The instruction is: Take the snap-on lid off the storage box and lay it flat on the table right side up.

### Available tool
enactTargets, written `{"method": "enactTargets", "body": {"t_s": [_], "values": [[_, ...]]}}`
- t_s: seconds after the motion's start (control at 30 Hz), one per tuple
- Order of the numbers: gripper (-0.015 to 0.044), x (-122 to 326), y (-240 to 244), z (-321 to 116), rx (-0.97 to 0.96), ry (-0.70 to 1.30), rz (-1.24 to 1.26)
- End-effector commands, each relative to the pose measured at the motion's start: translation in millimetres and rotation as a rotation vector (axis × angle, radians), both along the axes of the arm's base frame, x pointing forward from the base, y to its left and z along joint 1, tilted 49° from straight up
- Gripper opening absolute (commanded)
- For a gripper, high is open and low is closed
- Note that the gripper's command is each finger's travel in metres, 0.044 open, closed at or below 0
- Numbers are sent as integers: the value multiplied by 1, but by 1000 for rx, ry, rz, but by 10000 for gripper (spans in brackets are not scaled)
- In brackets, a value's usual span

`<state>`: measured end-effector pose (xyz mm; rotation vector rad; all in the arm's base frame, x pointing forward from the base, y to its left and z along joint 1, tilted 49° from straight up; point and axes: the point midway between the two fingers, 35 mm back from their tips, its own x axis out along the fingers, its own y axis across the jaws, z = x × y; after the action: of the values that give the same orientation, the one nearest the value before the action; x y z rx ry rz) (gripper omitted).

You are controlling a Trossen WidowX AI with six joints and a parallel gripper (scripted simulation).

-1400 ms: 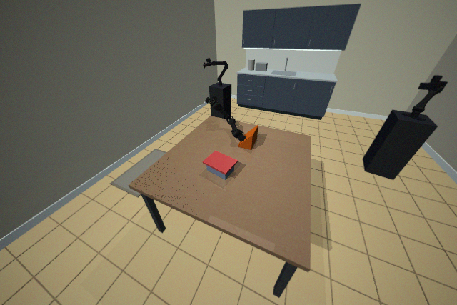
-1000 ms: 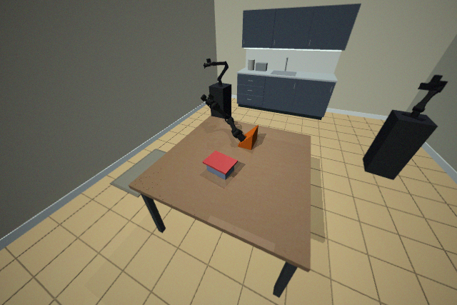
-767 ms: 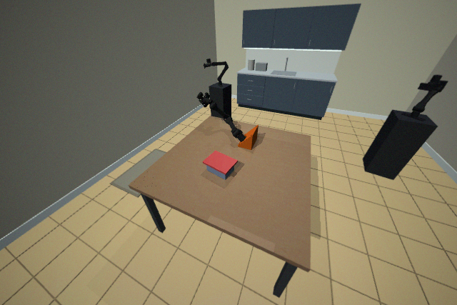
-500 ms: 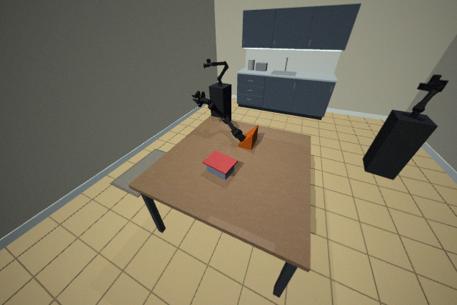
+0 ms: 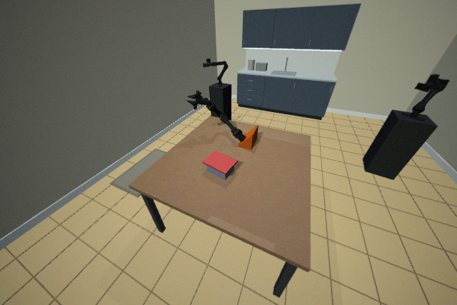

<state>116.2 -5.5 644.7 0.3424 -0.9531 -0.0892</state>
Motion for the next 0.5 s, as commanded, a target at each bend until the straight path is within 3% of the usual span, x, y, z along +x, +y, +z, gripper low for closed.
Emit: {"method": "enactTargets", "body": {"t_s": [0.0, 0.3, 0.47], "values": [[235, 41, 36, -23, -6, 118, 111], [235, 113, 113, -98, 69, 410, 358], [235, 147, 152, -163, 160, 612, 434]]}}
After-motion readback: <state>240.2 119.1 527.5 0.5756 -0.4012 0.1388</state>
